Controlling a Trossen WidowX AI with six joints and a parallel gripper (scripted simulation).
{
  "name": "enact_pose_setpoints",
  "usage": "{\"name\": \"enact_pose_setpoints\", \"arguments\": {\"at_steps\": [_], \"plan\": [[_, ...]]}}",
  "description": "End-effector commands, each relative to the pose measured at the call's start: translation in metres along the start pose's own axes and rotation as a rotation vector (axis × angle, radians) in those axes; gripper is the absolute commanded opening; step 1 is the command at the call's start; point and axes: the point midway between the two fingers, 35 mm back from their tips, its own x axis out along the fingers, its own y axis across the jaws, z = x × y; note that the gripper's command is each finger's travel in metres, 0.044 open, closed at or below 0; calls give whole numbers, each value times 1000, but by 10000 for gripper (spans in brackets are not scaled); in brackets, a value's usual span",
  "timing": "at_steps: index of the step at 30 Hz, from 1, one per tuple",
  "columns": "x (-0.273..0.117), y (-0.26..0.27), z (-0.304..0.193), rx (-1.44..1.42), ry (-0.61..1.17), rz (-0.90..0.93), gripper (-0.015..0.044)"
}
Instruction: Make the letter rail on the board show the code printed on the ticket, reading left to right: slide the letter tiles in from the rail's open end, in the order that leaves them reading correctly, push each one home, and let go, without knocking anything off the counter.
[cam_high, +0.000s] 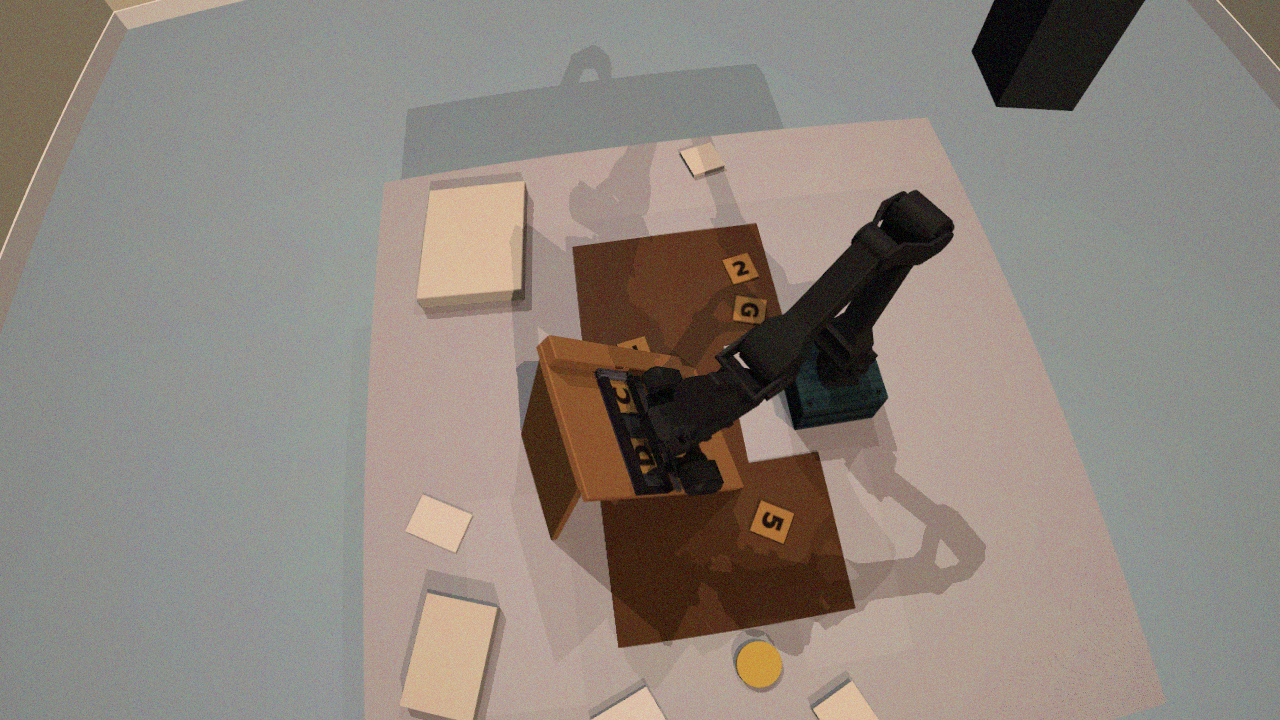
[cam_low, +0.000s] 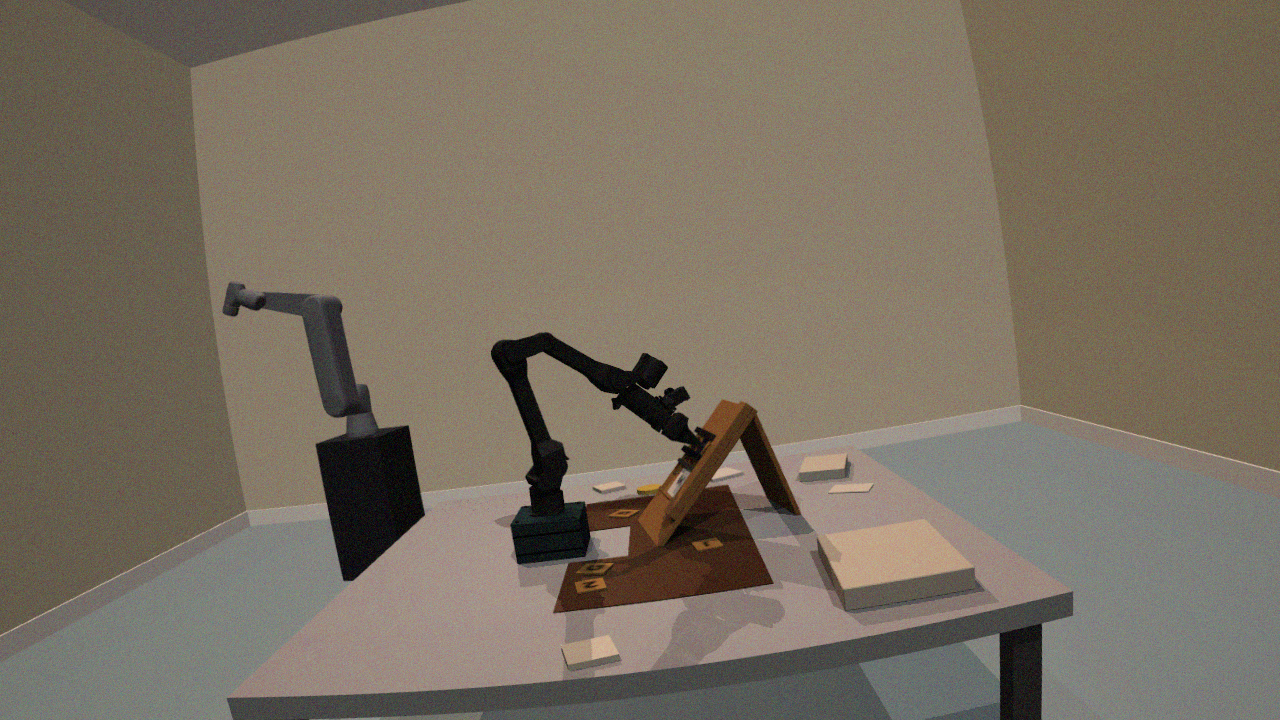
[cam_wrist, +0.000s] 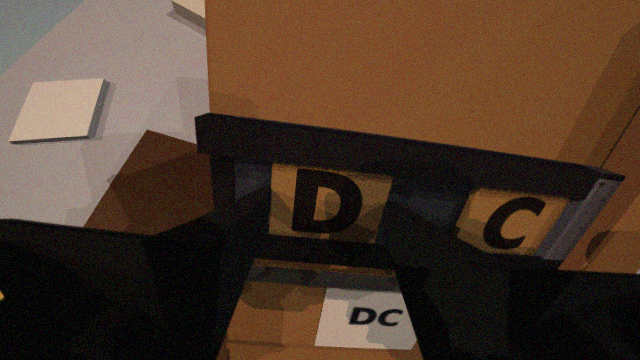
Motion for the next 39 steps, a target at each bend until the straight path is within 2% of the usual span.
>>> {"name": "enact_pose_setpoints", "arguments": {"at_steps": [1, 39], "plan": [[0, -3, 1, 0, -3, 1, 0], [0, -24, 1, -2, -3, 0, 0]]}}
